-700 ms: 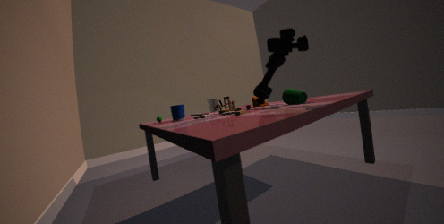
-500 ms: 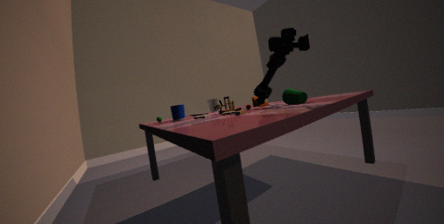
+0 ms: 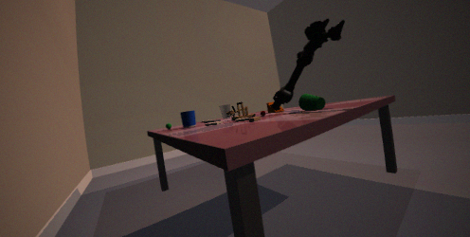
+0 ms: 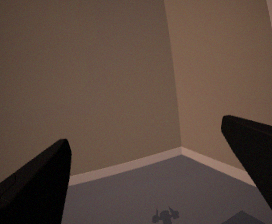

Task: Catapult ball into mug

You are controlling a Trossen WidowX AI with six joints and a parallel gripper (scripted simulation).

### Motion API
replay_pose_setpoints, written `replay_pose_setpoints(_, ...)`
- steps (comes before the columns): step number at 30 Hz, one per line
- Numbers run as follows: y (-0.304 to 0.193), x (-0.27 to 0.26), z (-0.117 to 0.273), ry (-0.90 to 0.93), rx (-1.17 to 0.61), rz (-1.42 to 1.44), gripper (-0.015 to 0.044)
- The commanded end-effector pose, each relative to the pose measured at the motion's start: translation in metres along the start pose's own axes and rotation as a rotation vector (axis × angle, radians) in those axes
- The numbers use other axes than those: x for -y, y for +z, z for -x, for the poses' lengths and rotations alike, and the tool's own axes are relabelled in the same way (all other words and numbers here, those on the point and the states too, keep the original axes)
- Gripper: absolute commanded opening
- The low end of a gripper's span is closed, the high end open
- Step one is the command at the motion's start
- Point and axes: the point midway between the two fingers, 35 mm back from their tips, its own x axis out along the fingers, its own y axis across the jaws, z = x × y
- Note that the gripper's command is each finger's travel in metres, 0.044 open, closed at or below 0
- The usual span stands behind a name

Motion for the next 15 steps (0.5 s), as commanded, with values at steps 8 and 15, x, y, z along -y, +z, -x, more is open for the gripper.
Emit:
replay_pose_setpoints(8,0.072,-0.088,0.011,0.211,0.22,-0.196,0.044)
replay_pose_setpoints(15,0.123,-0.132,0.032,0.343,0.357,-0.328,0.044)
